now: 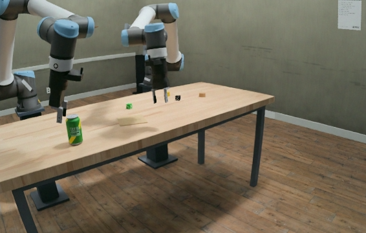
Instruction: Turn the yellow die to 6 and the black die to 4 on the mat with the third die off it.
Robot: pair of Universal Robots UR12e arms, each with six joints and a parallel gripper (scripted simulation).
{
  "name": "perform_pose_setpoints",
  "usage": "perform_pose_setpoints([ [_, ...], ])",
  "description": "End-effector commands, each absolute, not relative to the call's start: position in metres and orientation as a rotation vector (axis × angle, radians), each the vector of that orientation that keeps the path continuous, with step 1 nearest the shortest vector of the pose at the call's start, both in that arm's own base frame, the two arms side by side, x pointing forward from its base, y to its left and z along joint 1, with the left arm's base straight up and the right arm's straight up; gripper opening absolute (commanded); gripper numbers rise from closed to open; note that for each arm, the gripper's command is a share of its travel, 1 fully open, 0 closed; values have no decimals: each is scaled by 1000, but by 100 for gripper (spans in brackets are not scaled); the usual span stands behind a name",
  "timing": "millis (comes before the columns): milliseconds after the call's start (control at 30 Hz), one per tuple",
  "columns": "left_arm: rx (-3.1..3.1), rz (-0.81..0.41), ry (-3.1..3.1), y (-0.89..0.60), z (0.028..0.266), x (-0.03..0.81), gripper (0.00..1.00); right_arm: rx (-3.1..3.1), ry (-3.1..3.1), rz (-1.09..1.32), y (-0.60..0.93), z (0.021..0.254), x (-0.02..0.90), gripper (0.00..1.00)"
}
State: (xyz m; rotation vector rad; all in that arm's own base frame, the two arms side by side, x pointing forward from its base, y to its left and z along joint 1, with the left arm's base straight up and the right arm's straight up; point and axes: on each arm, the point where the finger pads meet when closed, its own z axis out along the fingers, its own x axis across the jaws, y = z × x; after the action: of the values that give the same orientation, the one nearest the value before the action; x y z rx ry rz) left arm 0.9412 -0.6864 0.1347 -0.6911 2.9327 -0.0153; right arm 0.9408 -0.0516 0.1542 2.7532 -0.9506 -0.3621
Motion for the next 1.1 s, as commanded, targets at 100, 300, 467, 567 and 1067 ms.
perform_pose_setpoints([
  [100, -691, -18, 2931, -687, 137, 942, 100, 2754, -951, -359, -52, 156, 942, 100],
  [300, -691, -18, 2931, -687, 137, 942, 100, 2754, -951, -359, -52, 156, 942, 100],
  [467, -691, -18, 2931, -687, 137, 942, 100, 2754, -951, -359, -52, 156, 942, 100],
  [567, -691, -18, 2931, -687, 137, 942, 100, 2754, -951, -359, -52, 156, 942, 100],
  [1067, -682, -12, 2935, -659, 139, 955, 100, 2772, -914, -352, -37, 156, 940, 100],
])
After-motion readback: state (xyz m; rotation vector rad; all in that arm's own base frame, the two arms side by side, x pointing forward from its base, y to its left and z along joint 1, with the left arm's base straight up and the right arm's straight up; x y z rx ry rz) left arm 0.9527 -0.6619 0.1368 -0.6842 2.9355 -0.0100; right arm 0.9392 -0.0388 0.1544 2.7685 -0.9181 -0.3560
